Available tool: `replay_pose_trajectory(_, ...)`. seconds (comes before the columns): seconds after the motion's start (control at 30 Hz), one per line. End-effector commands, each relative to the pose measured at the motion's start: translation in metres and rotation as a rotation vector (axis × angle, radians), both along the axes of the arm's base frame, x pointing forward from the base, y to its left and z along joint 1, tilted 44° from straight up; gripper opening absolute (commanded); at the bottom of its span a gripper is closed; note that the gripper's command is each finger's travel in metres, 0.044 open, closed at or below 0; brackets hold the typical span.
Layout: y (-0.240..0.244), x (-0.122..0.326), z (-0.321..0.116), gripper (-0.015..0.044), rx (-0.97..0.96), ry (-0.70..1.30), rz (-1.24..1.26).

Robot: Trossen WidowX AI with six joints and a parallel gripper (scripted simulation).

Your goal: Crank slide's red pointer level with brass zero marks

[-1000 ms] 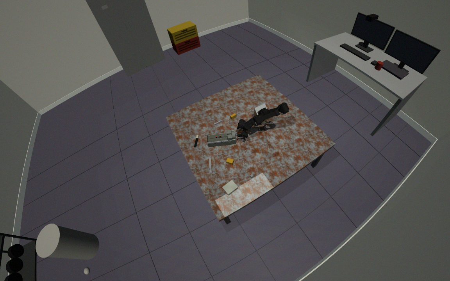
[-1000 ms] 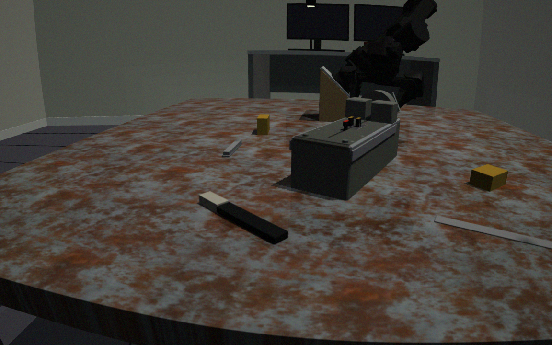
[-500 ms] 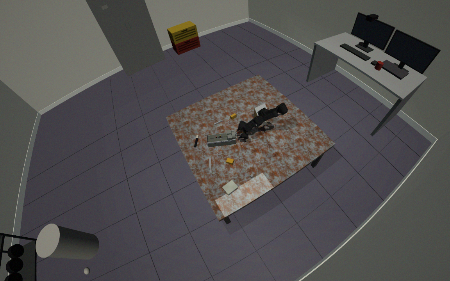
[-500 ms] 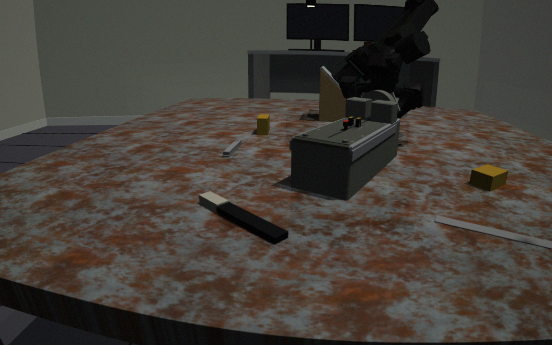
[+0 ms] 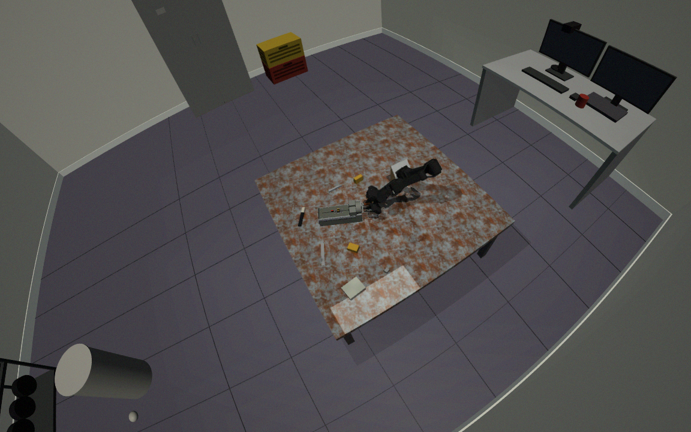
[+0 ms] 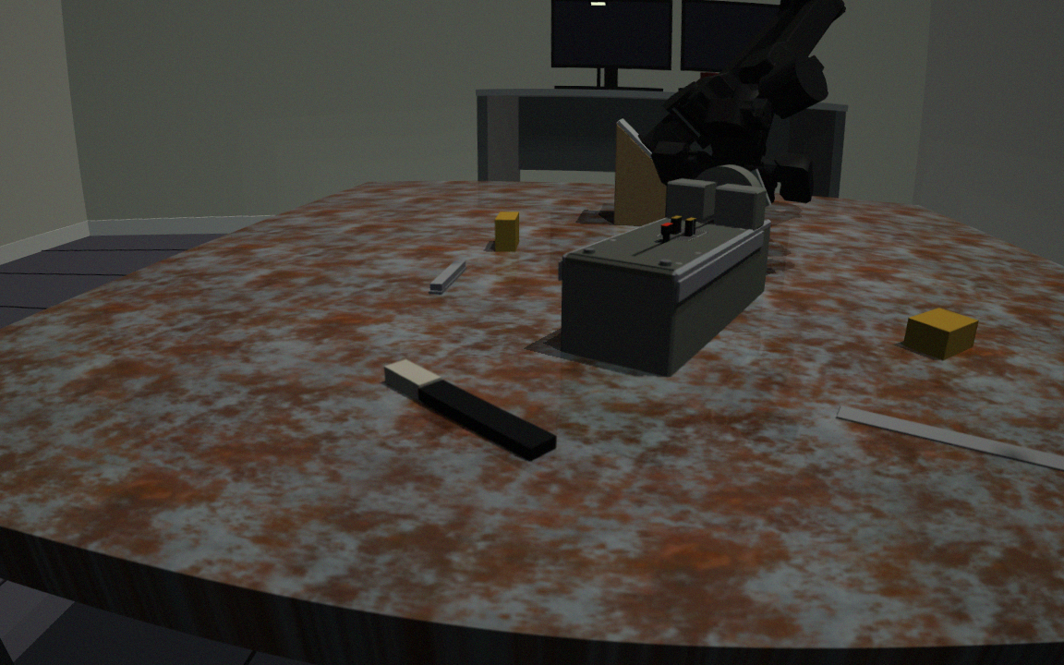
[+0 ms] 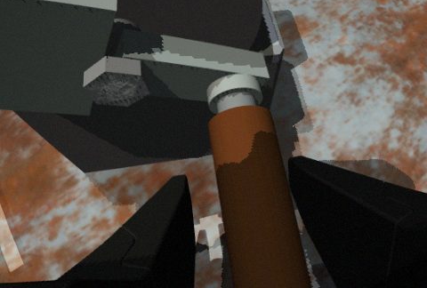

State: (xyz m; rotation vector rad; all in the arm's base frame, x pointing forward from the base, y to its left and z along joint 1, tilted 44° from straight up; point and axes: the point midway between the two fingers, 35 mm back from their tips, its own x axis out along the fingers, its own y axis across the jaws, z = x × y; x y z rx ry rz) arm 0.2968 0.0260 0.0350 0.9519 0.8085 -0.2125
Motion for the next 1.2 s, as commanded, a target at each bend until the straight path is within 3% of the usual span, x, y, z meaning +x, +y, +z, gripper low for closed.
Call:
replay_pose_trajectory(0.0,-0.001,0.000,0.000,0.0072,0.001,0.000,-0.007)
replay_pose_trajectory(0.1,-0.001,0.000,0.000,0.0000,0.001,0.000,-0.007)
replay_pose_trajectory(1.17,0.028,0.015,0.002,0.0000,0.002,-0.001,-0.007)
